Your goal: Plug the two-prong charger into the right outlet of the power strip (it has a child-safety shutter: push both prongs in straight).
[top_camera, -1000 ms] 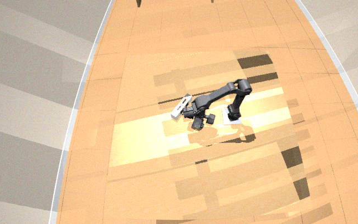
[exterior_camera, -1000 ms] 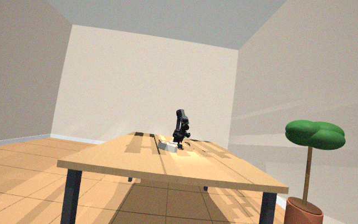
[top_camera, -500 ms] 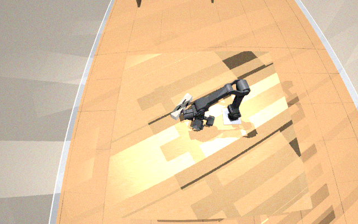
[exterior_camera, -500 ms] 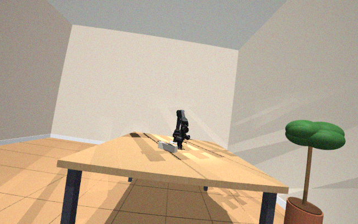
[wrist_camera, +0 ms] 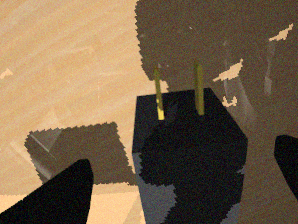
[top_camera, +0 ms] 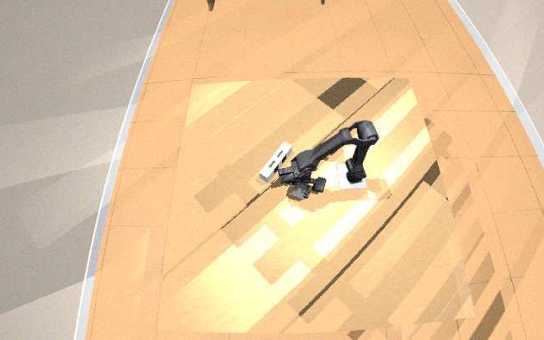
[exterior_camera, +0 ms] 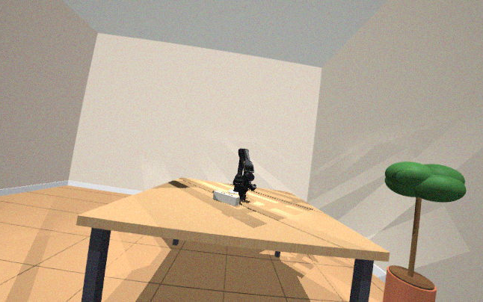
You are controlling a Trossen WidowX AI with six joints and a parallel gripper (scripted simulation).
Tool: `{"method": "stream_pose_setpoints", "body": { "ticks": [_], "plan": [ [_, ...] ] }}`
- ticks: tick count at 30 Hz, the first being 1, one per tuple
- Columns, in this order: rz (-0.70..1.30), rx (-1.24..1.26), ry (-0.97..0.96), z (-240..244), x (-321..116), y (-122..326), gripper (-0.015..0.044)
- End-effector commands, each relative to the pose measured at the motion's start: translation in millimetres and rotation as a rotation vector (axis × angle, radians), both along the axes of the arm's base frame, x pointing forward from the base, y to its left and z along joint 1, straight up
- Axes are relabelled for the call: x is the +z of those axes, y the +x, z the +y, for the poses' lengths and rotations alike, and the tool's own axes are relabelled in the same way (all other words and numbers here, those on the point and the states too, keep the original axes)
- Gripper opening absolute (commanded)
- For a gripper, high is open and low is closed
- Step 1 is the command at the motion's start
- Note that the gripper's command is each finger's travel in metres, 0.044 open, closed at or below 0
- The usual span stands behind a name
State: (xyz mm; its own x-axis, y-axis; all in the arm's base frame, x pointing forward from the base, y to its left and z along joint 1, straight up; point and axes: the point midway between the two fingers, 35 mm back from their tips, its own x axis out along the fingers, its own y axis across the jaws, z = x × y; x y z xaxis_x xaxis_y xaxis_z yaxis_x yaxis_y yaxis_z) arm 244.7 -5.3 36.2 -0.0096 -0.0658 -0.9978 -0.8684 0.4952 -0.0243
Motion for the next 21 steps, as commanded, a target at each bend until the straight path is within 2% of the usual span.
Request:
{"method": "stream_pose_setpoints", "body": {
  "ticks": [1,8,15,18,21],
  "plan": [
    [0.0,0.0,0.0,0.0,0.4,0.1,0.0309],
    [0.0,0.0,0.0,0.0,0.4,0.1,0.0125],
    [0.0,0.0,0.0,0.0,0.4,0.1,0.0078],
    [0.0,0.0,0.0,0.0,4.3,0.5,0.0],
    [0.0,-0.001,0.001,0.0,14.2,0.9,0.0]
  ]
}}
